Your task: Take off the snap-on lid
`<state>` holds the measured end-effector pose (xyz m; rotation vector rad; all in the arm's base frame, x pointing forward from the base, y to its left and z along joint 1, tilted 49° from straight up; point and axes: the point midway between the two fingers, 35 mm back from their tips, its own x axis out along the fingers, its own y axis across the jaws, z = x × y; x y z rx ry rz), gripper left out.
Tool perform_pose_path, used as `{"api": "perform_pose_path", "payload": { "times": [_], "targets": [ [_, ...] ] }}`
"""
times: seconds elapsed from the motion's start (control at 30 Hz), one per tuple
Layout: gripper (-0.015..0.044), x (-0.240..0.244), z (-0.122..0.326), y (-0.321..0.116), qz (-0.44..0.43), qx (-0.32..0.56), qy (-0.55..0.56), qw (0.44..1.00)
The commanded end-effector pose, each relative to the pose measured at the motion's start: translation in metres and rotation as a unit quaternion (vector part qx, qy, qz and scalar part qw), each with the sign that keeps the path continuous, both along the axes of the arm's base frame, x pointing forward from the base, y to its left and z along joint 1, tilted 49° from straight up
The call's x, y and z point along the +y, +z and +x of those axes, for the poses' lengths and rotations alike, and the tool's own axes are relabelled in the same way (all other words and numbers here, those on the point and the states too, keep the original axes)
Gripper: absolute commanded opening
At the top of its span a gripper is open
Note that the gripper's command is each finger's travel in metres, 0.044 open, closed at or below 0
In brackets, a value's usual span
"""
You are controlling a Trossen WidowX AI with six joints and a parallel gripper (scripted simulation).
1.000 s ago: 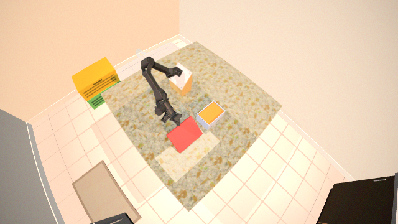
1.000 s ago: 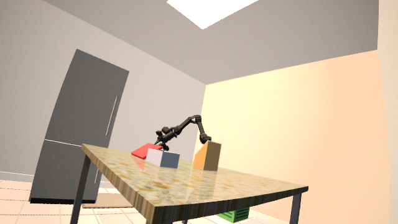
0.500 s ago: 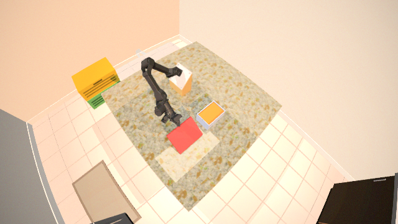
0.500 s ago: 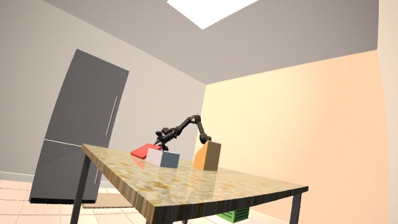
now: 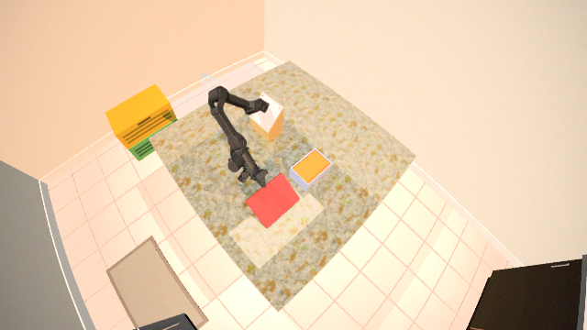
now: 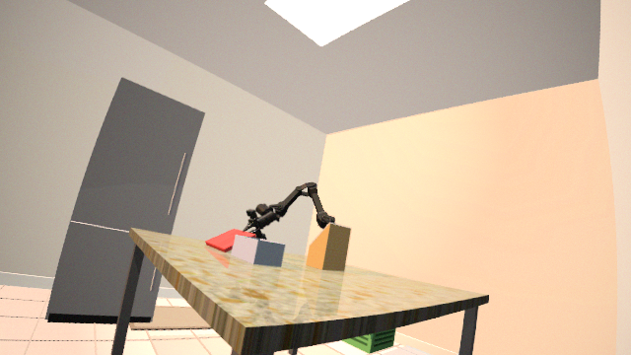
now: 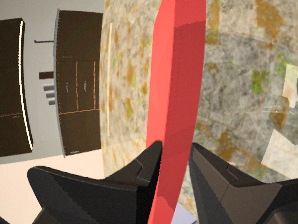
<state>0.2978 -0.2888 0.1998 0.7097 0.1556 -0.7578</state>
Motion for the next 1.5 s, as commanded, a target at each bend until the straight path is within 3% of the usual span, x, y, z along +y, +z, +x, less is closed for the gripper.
{"api": "perform_pose_path", "payload": {
  "times": [0.0, 1.03, 1.37, 1.47],
  "targets": [
    [0.0, -0.006, -0.003, -0.007, 0.003, 0.007, -0.008, 1.0],
    [0.0, -0.024, -0.004, -0.024, 0.002, 0.008, -0.008, 1.0],
    [0.0262, -0.021, -0.004, -0.019, 0.002, 0.008, -0.008, 1.0],
    [0.0301, -0.021, -0.005, -0.019, 0.002, 0.008, -0.008, 1.0]
  ]
}}
